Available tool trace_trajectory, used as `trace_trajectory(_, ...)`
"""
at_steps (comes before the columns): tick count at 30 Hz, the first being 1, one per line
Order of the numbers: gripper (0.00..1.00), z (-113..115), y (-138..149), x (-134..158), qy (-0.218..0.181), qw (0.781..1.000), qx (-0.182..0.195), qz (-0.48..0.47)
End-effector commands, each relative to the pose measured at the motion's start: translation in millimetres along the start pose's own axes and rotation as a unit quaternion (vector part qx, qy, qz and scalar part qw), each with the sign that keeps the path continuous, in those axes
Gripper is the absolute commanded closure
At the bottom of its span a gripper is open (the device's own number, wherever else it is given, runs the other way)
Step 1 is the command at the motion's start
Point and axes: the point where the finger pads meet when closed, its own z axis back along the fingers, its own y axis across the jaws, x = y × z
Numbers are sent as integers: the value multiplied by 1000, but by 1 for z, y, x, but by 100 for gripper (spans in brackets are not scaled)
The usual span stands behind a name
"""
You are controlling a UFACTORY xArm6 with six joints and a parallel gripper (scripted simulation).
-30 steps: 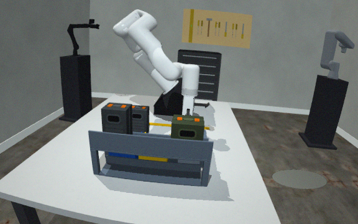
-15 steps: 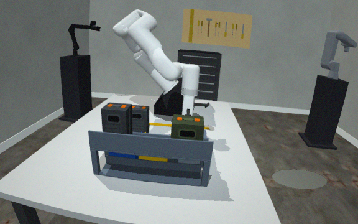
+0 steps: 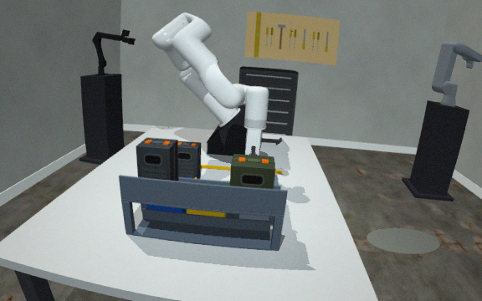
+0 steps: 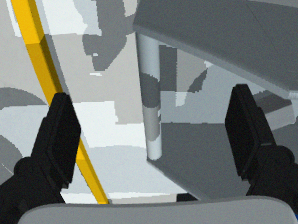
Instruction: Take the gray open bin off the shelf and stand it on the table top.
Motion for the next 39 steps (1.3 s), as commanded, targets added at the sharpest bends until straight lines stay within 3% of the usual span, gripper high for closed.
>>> trace_trajectory(1, 0, 1, 1, 0, 1, 1000, 1, 0)
trace_trajectory(19, 0, 1, 1, 0, 1, 1000, 1, 0)
trace_trajectory(24, 0, 56, 1, 0, 1, 1000, 1, 0)
trace_trajectory(36, 0, 56, 1, 0, 1, 1000, 1, 0)
trace_trajectory(39, 0, 77, 1, 0, 1, 1000, 1, 0)
